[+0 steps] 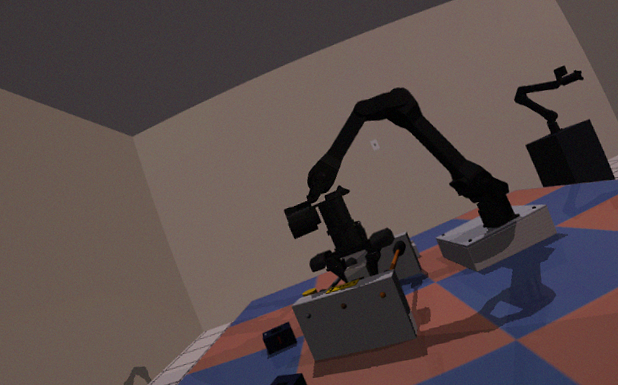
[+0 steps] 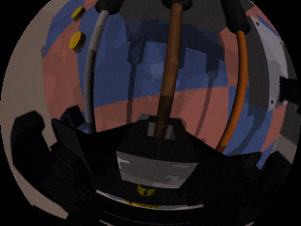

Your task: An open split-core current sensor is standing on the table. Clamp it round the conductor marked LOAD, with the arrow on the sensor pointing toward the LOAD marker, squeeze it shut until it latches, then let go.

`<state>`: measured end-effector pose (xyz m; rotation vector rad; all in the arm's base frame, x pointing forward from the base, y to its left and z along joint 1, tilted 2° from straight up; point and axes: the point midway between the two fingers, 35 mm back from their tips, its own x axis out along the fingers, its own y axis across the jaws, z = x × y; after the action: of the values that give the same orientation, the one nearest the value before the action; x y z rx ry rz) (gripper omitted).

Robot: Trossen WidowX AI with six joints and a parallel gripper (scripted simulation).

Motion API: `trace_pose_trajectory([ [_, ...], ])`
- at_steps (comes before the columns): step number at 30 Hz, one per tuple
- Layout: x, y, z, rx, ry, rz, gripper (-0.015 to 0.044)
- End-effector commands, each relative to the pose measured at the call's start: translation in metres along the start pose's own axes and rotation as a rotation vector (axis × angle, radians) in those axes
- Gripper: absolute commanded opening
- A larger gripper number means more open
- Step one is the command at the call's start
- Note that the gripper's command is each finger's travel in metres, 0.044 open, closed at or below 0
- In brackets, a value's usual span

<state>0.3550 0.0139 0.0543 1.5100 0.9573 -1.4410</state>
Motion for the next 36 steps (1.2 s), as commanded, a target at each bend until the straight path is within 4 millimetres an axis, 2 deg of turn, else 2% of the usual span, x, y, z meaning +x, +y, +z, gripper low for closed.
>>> trace_pose_trajectory([
  [1,-0.0035,0.0020,-0.0010,-0.002,0.005,0.010,0.0000],
  [18,0.0000,0.0000,0.0000,0.000,0.000,0.000,0.0000],
  [34,-0.0024,0.0000,-0.0012,0.000,0.001,0.005,0.0420],
  [35,-0.0022,0.0000,-0.0014,0.000,0.001,0.006,0.0440],
  [36,0.0000,-0.0001,-0.0003,-0.001,0.000,0.000,0.0414],
])
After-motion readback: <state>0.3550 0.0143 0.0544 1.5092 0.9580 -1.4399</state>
